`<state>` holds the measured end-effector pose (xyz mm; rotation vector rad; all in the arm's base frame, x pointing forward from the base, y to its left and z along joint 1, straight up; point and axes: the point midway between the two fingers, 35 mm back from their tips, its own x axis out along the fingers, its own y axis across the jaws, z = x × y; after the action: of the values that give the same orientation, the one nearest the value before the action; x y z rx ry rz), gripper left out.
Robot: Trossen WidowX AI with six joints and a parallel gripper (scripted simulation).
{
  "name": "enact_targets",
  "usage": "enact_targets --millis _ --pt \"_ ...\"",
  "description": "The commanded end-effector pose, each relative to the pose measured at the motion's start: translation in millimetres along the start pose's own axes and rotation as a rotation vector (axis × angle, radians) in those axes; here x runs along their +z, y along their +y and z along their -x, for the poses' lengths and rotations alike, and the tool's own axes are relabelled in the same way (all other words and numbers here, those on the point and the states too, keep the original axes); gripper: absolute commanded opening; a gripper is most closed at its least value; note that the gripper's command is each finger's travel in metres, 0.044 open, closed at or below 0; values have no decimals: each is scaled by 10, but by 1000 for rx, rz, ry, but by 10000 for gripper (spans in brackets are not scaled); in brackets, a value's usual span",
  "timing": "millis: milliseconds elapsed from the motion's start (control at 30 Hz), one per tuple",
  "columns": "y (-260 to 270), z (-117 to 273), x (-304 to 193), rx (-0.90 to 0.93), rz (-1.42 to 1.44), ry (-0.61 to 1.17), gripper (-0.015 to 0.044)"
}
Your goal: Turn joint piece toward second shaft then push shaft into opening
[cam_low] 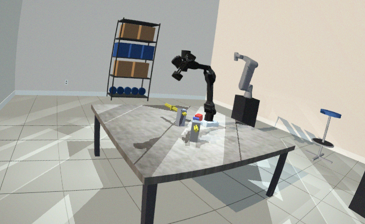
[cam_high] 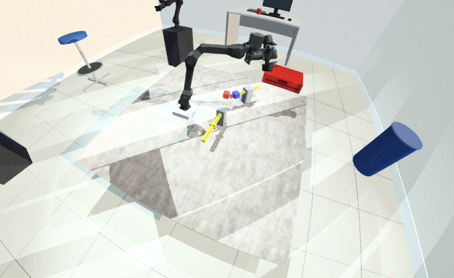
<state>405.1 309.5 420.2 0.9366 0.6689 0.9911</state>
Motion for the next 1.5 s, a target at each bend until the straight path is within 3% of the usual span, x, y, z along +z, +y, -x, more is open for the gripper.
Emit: enact_targets --millis 0,667,1467 --pt "-65 19 -166 -68 -22 18 440" --pt "-690 448 -1405 -565 -106 247 440" --pt "-1140 1914 -2582 -1153 69 668 440"
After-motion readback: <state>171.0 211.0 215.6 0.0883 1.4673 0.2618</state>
